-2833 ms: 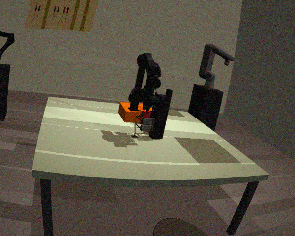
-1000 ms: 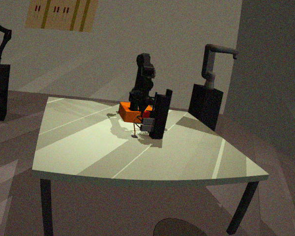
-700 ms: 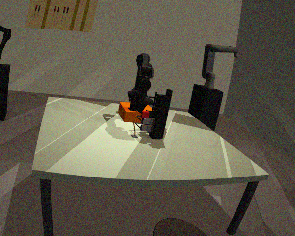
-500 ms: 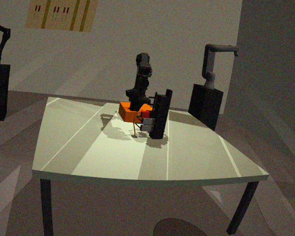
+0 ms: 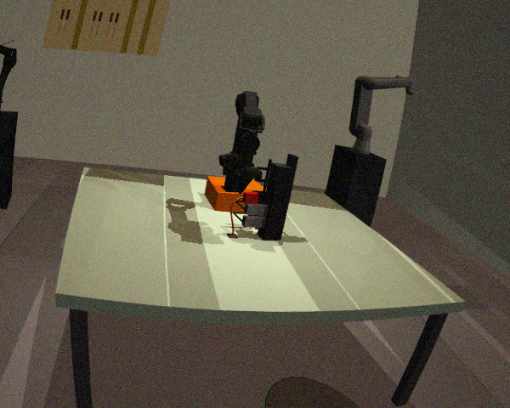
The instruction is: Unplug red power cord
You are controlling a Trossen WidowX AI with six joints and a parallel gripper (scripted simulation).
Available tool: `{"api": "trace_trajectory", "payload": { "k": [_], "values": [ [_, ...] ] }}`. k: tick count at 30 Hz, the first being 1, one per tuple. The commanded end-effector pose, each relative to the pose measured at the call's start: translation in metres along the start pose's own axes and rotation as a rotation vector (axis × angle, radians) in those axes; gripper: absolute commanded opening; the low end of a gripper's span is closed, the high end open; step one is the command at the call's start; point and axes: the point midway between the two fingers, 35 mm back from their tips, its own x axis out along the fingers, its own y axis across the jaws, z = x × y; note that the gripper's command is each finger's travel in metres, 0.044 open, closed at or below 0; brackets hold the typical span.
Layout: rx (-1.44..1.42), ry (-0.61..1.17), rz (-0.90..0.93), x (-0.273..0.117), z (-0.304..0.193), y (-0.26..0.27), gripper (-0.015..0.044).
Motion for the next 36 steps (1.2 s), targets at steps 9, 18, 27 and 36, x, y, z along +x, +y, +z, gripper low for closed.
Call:
{"api": "trace_trajectory", "payload": {
  "k": [9, 18, 27, 36],
  "values": [
    [0.014, -0.01, 0.007, -0.005, -0.008, 0.002, 0.016],
    [0.014, -0.008, 0.007, -0.004, -0.023, 0.003, 0.016],
    [0.014, -0.007, 0.007, -0.004, -0.038, 0.004, 0.016],
    [0.014, -0.007, 0.008, 0.0, -0.04, 0.004, 0.016]
  ]
}}
